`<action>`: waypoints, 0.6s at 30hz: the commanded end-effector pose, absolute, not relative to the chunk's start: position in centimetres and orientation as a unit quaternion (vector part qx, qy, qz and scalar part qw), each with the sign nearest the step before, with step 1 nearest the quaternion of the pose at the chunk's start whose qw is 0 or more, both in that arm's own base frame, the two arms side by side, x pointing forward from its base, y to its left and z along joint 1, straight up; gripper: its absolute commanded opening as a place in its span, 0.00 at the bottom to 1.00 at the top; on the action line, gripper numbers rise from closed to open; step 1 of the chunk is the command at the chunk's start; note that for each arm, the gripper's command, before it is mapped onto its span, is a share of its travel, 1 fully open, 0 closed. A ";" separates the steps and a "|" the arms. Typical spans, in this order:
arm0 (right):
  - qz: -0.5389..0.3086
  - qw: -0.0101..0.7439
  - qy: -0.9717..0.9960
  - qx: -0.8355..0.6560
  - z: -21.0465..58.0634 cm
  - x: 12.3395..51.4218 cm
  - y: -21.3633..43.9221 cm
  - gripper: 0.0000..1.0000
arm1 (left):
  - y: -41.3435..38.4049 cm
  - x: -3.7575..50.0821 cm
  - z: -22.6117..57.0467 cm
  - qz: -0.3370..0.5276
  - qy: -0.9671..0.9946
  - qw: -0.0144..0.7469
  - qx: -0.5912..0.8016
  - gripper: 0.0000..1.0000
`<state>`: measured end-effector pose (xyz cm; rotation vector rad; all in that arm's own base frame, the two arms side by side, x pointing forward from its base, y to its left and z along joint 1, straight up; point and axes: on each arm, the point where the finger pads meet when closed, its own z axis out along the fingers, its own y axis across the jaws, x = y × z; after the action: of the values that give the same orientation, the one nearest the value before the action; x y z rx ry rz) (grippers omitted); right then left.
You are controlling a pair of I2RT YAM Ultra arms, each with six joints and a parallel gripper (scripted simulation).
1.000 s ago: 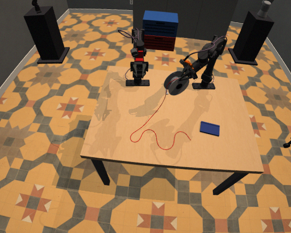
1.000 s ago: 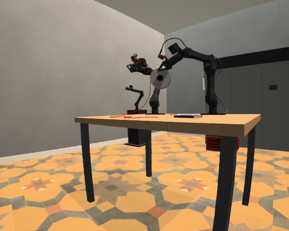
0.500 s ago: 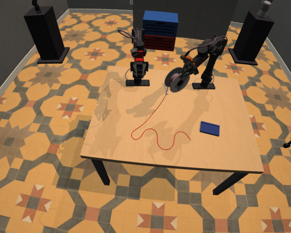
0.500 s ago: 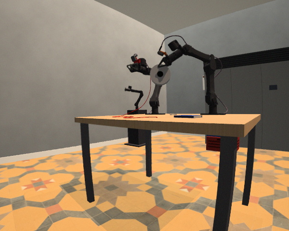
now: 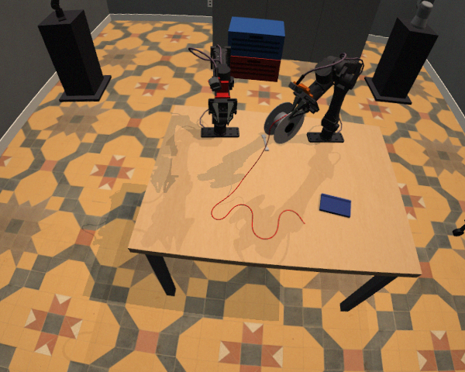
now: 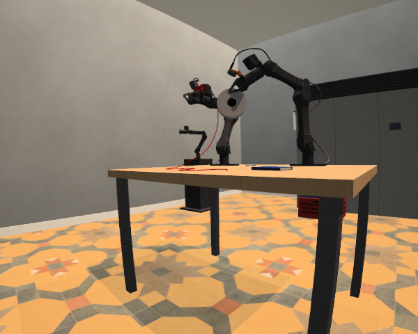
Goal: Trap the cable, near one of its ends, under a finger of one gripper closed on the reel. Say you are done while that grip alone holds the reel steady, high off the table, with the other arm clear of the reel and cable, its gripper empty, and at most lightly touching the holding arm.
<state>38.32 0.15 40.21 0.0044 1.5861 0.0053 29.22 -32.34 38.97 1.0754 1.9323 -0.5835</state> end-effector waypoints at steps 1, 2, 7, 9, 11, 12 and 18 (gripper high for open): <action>-0.005 0.711 0.703 -0.001 40.8 37.8 -0.2 0.30 | -32.6 29.0 41.7 -0.240 0.760 0.440 0.414 0.00; -0.005 0.711 0.703 -0.001 40.8 37.8 -0.2 0.30 | -32.6 29.0 41.9 -0.240 0.761 0.440 0.413 0.00; -0.005 0.711 0.703 -0.001 40.8 37.8 -0.2 0.30 | -32.6 29.0 42.4 -0.237 0.763 0.442 0.407 0.00; -0.005 0.711 0.703 -0.001 40.8 37.8 -0.2 0.30 | -32.6 29.0 42.6 -0.236 0.764 0.443 0.405 0.00; -0.005 0.711 0.703 -0.001 40.8 37.8 -0.2 0.30 | -32.6 29.0 42.7 -0.236 0.764 0.444 0.405 0.00; -0.005 0.711 0.703 -0.001 40.8 37.8 -0.2 0.30 | -32.6 29.0 42.7 -0.236 0.764 0.444 0.405 0.00; -0.005 0.711 0.703 -0.001 40.8 37.8 -0.2 0.30 | -32.6 29.0 43.4 -0.236 0.762 0.451 0.400 0.00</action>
<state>38.32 0.15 40.21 0.0044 1.5861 0.0053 29.20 -32.24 40.69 1.0290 1.9480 -0.5564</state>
